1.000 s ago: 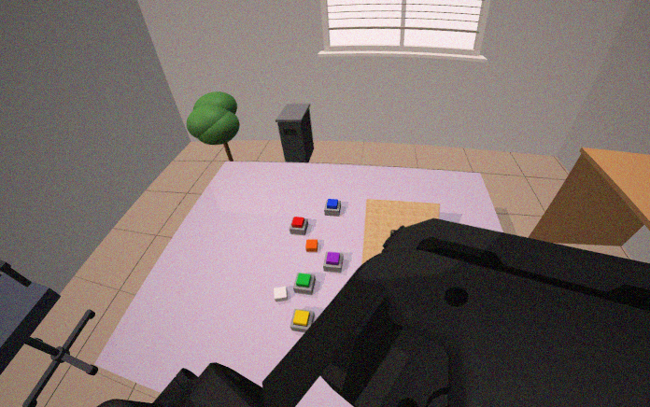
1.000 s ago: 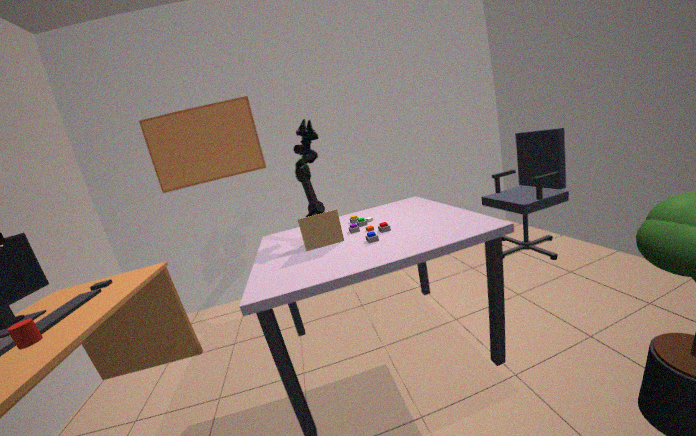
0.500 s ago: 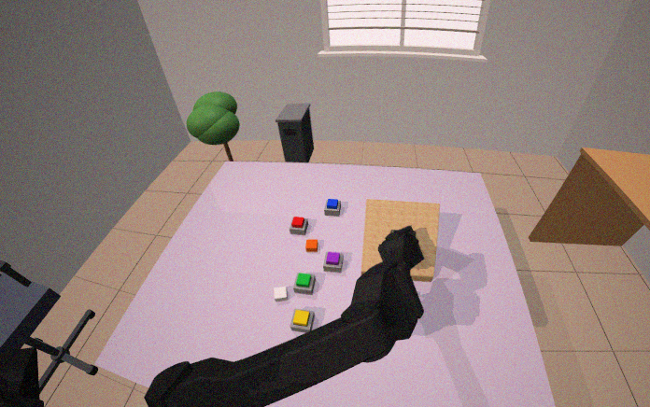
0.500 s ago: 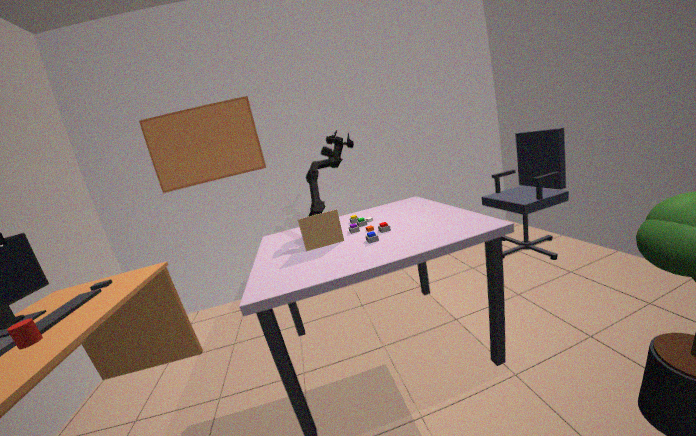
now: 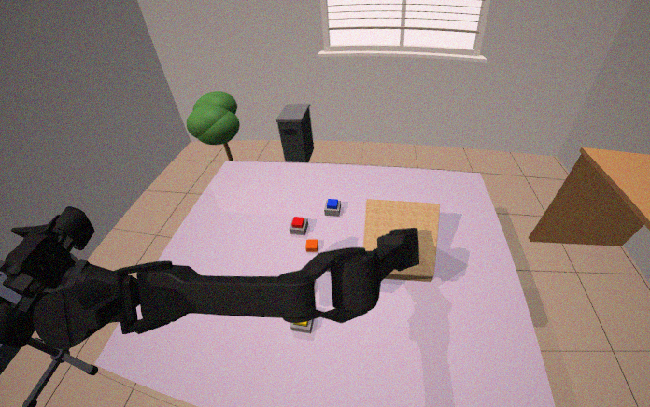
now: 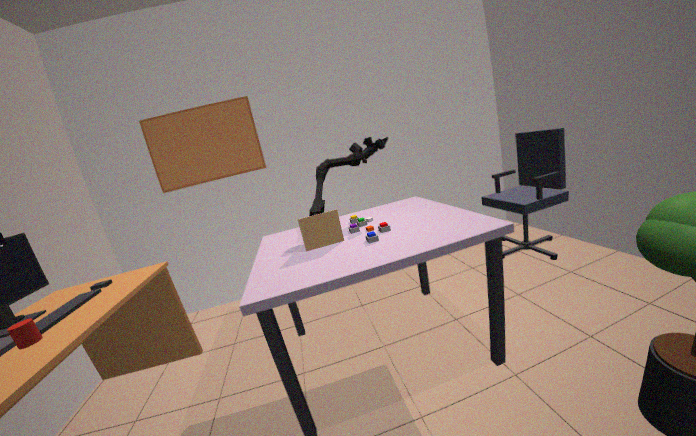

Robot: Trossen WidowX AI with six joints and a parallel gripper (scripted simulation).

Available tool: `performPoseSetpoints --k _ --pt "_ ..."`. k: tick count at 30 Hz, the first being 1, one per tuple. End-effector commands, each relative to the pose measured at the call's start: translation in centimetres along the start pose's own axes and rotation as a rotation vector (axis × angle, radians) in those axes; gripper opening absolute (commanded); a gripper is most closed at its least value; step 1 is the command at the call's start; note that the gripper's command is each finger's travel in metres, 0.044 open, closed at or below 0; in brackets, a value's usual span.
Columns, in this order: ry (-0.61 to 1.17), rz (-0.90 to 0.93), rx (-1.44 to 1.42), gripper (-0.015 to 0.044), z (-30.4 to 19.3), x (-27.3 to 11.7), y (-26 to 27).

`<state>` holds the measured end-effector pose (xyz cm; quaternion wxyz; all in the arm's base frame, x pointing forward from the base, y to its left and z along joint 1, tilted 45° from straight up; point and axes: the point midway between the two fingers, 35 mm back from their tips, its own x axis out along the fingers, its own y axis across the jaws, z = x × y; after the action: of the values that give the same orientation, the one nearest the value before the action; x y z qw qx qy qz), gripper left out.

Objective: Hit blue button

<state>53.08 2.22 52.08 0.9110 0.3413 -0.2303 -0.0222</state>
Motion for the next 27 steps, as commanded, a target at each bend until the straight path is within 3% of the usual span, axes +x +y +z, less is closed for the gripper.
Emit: performPoseSetpoints --k 1,8,14,20,27 --pt "0.139 -0.108 -0.197 0.04 -3.5 1.0 -6.6" --pt "0.44 -0.286 -0.5 0.04 -8.4 -0.1 -19.6" --pt "0.738 -0.404 -0.676 0.04 -11.2 -3.9 -30.5" --pt "1.072 -0.479 -0.761 0.04 -12.9 -10.5 -40.3" --pt "1.486 -0.488 -0.711 0.04 -13.8 -21.2 -49.0"
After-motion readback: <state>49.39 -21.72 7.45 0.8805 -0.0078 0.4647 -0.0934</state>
